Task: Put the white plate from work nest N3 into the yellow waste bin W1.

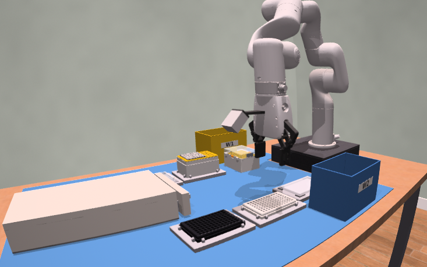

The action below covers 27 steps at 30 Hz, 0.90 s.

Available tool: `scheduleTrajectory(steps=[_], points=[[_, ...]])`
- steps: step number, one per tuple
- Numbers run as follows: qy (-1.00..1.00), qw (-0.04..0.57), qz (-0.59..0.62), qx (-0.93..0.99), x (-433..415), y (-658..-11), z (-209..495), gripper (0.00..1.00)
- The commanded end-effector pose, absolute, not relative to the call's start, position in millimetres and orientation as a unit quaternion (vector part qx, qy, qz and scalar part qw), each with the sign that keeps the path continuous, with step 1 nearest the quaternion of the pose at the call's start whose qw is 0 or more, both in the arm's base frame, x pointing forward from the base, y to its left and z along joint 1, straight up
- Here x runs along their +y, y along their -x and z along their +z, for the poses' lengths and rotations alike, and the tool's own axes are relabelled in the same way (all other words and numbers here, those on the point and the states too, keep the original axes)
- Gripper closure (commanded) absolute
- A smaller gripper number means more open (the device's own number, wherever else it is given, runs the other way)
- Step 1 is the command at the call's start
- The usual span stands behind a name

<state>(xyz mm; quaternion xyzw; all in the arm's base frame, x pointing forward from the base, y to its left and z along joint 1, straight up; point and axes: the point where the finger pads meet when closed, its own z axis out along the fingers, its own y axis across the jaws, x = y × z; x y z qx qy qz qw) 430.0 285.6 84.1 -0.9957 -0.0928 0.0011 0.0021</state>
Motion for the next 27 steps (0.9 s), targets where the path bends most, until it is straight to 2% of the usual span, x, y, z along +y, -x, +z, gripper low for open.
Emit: scheduleTrajectory(steps=[1,27], points=[[0.996,0.003,-0.002,-0.093,287,-432,82,0.00],[0.996,0.003,-0.002,-0.093,287,-432,42,0.00]])
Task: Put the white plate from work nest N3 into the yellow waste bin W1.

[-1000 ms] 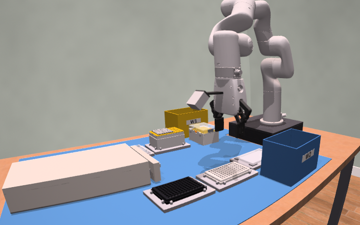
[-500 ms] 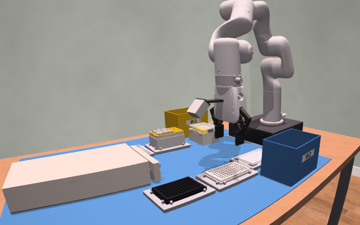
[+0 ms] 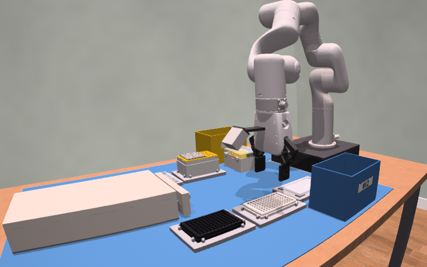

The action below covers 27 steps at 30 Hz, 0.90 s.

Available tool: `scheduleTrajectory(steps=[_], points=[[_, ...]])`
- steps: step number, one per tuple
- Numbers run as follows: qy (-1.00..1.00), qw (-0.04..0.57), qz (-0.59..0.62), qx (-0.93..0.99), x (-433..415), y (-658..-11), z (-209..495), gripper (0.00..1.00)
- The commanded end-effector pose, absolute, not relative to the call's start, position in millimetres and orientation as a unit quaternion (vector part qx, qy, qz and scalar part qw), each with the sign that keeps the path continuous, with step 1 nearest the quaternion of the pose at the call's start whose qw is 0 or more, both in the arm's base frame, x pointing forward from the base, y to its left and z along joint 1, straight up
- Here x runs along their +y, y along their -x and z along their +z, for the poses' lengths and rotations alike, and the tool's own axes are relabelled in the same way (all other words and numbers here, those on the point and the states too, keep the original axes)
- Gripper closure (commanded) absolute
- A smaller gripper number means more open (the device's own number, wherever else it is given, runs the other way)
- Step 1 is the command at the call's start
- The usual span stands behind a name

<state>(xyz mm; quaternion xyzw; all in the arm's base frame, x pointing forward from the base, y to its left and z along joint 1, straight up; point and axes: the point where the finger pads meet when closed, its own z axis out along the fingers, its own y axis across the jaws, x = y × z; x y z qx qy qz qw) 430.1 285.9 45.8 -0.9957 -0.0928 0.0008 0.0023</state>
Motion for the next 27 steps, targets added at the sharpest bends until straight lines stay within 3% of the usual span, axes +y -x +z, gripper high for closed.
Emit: scheduleTrajectory(steps=[1,27], points=[[0.996,0.003,-0.002,-0.093,287,-432,40,0.00],[0.996,0.003,-0.002,-0.093,287,-432,4,0.00]])
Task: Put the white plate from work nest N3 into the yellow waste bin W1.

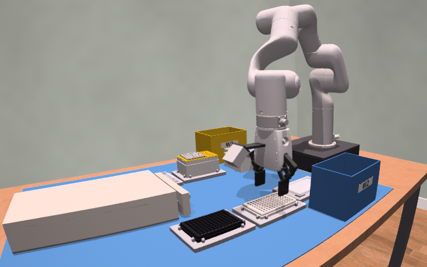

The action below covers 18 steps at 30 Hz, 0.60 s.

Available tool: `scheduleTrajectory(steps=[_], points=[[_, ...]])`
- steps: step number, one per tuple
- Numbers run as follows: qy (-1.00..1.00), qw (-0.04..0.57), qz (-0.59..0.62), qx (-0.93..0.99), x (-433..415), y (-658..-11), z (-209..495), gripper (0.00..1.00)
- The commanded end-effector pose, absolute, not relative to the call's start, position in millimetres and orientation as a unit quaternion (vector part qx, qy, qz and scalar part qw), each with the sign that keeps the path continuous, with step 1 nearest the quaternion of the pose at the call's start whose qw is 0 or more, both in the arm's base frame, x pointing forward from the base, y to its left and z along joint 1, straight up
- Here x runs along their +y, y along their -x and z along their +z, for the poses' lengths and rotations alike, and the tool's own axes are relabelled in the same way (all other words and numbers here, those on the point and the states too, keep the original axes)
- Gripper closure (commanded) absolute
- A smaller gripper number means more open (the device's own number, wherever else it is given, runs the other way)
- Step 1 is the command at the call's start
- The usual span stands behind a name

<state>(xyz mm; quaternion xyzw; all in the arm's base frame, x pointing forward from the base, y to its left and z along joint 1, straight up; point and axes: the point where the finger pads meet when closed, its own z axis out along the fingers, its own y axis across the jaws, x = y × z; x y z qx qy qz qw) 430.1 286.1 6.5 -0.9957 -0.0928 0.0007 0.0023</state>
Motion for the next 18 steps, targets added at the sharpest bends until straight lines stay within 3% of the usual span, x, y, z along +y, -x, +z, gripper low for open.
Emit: scheduleTrajectory(steps=[1,18], points=[[0.996,0.003,-0.002,-0.093,287,-432,2,0.00],[0.996,0.003,-0.001,-0.093,287,-432,-10,0.00]])
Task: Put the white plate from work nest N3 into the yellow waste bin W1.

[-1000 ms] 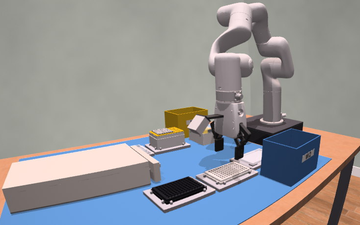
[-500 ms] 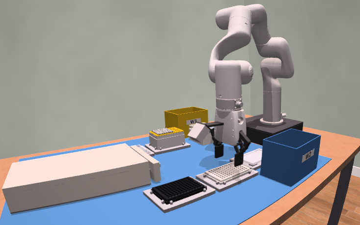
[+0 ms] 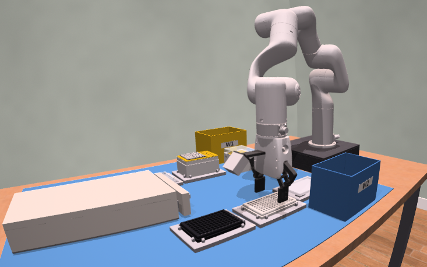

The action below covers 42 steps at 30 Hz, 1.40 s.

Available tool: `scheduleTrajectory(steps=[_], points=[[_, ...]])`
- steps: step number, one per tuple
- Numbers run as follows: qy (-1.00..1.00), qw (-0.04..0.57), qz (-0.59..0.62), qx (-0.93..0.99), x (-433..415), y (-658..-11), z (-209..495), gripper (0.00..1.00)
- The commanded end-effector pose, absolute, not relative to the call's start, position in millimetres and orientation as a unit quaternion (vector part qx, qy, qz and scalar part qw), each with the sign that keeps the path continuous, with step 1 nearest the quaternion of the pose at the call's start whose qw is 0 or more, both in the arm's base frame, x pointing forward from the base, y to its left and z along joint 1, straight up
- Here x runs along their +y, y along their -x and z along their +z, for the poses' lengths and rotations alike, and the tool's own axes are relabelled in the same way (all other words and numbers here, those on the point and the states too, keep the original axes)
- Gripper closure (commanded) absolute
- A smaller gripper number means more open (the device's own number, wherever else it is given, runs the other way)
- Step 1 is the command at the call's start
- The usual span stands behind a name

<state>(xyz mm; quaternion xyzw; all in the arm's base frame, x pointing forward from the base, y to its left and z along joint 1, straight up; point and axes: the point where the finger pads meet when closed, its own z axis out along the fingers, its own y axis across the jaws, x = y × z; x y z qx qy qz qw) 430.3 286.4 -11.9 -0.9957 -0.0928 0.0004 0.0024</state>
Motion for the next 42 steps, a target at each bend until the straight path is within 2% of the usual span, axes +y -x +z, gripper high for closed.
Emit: scheduleTrajectory(steps=[1,42], points=[[0.996,0.003,-0.002,-0.093,287,-432,-10,0.00],[0.996,0.003,-0.001,-0.093,287,-432,-30,0.00]])
